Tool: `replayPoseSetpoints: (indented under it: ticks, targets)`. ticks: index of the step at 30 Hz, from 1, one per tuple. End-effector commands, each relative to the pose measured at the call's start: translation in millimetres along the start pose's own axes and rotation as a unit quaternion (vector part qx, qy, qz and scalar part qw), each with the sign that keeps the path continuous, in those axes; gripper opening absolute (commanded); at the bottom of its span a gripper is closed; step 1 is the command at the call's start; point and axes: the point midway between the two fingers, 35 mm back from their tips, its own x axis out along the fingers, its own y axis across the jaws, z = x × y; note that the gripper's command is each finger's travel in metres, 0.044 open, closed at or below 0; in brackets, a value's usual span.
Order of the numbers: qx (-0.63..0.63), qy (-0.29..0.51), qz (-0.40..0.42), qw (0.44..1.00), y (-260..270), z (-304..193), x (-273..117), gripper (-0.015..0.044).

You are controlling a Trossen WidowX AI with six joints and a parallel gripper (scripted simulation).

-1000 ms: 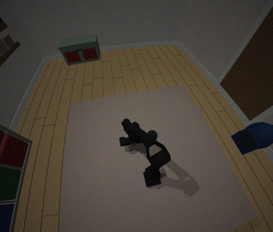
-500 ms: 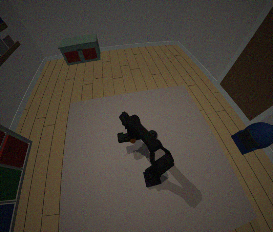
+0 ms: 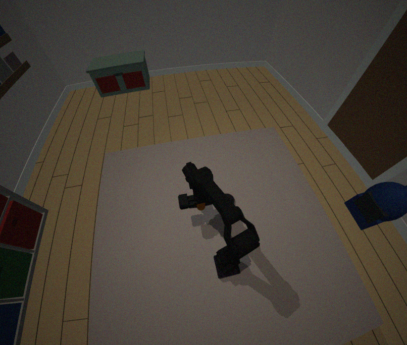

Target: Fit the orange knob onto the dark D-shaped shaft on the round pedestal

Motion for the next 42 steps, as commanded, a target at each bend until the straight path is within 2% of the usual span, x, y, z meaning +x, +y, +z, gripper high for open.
replayPoseSetpoints:
  ticks: [1,42]
  targets:
    - [-0.001,-0.002,0.001,1.000,-9.2,7.7,2.5,0.0000]
    - [-0.001,-0.004,-0.006,1.000,-119.6,49.1,34.8,0.0000]
